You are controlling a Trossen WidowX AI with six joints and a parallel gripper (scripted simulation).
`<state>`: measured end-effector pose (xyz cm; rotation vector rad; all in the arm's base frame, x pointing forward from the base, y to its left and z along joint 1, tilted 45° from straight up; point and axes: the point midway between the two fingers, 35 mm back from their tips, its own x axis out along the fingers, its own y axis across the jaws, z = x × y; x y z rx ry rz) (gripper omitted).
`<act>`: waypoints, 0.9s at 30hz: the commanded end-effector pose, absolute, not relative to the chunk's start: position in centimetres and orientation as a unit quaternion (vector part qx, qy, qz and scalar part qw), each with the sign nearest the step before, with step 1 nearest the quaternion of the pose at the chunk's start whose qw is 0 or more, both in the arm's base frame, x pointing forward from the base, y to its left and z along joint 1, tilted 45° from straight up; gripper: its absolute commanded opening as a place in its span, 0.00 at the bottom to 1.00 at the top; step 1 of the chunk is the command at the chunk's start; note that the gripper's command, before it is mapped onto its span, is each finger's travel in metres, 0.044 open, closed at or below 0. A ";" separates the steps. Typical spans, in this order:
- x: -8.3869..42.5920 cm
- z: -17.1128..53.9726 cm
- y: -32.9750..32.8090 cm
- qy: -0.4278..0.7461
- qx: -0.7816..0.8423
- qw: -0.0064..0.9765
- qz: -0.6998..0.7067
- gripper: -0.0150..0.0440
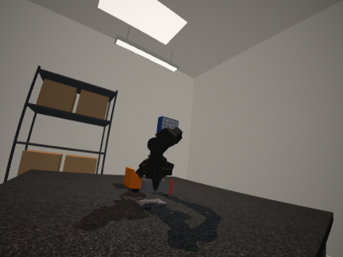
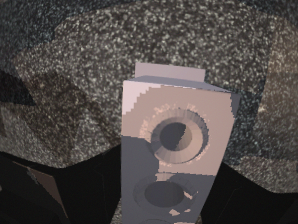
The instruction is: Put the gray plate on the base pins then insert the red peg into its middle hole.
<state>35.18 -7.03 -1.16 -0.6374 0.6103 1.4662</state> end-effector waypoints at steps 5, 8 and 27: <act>35.1 -1.3 -7.1 0.269 -0.284 0.654 0.648 0.25; 35.1 -1.3 -7.1 0.269 -0.284 0.654 0.648 0.25; 35.1 -2.7 -5.9 0.269 -0.283 0.654 0.648 0.25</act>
